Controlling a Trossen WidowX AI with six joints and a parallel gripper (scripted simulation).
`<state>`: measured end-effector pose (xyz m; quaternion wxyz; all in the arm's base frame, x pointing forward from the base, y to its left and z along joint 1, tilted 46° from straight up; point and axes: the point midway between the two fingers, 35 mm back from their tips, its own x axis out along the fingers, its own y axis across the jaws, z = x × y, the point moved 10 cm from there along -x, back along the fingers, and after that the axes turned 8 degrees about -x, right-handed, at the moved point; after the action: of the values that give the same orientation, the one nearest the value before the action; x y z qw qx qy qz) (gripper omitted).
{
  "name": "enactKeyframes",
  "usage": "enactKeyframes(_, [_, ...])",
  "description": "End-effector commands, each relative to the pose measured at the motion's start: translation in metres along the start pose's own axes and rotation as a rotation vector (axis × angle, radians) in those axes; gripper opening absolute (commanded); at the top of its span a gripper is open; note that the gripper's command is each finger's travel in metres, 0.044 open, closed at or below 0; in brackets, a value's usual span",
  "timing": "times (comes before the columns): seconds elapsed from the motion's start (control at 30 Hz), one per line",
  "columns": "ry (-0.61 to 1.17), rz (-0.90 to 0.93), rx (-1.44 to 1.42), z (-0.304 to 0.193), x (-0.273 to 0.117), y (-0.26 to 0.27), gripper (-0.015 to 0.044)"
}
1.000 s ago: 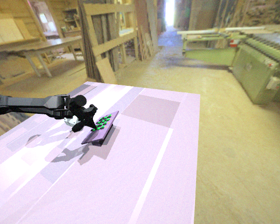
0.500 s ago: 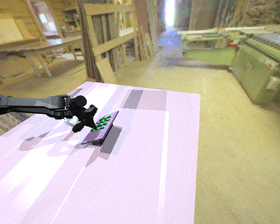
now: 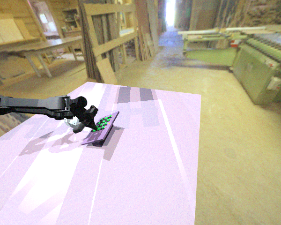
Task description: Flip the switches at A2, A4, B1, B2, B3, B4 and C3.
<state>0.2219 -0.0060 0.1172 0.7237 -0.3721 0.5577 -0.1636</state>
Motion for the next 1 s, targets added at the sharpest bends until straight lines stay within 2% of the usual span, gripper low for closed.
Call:
enactKeyframes(0.0, [-0.001,0.005,-0.004,0.0,0.001,0.001,0.0])
enactKeyframes(0.2, [0.0,0.001,0.0,0.001,-0.001,0.0,0.0])
enactKeyframes(0.37, [0.023,0.014,-0.004,0.006,-0.054,0.001,0.0])
enactKeyframes(0.43, [0.026,0.011,-0.005,0.005,-0.063,0.0,0.0])
enactKeyframes(0.57, [0.026,0.012,-0.005,0.004,-0.064,0.002,0.0])
enactKeyframes(0.7, [0.027,0.015,-0.006,-0.024,-0.065,0.033,0.0])
enactKeyframes(0.83, [0.027,0.013,-0.006,-0.03,-0.065,0.038,0.0])
enactKeyframes(0.97, [0.01,0.013,-0.005,-0.032,-0.042,0.039,0.0])
